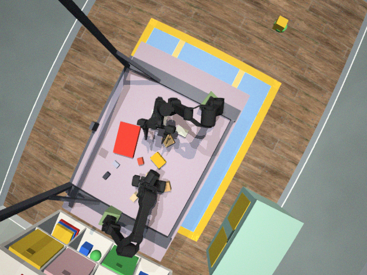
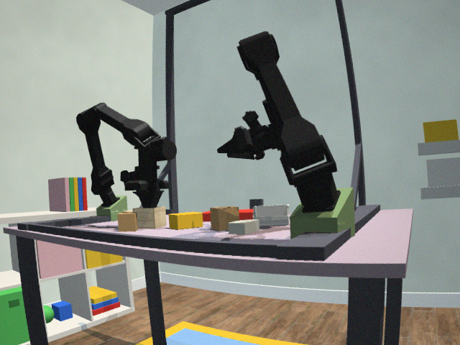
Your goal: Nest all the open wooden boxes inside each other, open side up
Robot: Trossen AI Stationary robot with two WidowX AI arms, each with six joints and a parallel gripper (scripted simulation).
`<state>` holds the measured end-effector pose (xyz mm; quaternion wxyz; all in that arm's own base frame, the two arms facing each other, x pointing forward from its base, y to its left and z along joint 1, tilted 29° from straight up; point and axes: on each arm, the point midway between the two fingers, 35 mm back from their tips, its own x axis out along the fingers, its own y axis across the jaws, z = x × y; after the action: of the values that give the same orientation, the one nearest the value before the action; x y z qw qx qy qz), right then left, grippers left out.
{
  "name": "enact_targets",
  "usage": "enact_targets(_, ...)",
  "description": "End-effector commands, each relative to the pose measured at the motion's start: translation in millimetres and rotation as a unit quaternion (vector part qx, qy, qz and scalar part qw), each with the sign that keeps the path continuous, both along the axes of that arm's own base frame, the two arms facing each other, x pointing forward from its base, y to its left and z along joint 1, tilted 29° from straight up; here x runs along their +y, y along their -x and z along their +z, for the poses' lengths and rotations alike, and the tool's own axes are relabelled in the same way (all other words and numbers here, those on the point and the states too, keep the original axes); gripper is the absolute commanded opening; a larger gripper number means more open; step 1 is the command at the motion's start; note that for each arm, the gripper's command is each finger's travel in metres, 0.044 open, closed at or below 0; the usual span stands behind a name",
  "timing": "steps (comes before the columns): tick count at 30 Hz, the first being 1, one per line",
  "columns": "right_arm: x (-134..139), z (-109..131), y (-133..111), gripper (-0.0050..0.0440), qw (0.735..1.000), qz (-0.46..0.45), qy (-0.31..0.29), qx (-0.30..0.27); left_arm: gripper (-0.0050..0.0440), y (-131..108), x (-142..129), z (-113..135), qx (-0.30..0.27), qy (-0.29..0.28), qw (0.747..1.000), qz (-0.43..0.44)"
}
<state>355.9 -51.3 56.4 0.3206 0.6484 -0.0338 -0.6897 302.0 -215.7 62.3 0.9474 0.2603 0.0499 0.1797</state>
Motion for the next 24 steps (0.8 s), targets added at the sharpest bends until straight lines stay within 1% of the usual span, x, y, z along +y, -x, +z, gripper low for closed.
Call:
enact_targets(1,-0.3,0.0,-3.5,0.0232,1.000,0.005,0.001,-0.006,0.0400,-0.3,-1.9,2.6,-0.003,0.004,1.000,0.000)
enact_targets(4,-1.6,-1.9,-2.6,0.0232,1.000,0.005,0.001,-0.005,0.0400,-0.3,-1.9,2.6,-0.003,0.004,1.000,0.000)
enact_targets(5,-1.7,1.6,-3.0,0.0232,1.000,0.005,0.000,-0.010,0.0400,-0.3,-1.9,2.6,-0.003,0.004,1.000,0.000)
enact_targets(13,-1.5,2.3,-3.4,0.0232,1.000,0.006,0.000,-0.013,0.0400,-0.3,-1.9,2.6,-0.003,0.004,1.000,0.000)
enact_targets(14,-1.4,2.6,-3.7,0.0208,1.000,0.005,0.000,-0.014,0.0400,-0.3,-1.9,2.6,-0.003,0.004,1.000,0.000)
enact_targets(16,-1.4,2.6,-3.7,0.0208,1.000,0.005,0.000,-0.014,0.0400,-0.3,-1.9,2.6,-0.003,0.004,1.000,0.000)
enact_targets(18,-1.4,3.2,-4.4,0.0160,1.000,0.003,0.000,-0.015,0.0400,-0.3,-1.9,2.6,-0.003,0.004,1.000,0.000)
enact_targets(24,-1.4,3.6,-4.7,0.0120,1.000,0.002,-0.001,-0.016,0.0400,-0.3,-1.9,2.6,-0.003,0.004,1.000,0.000)
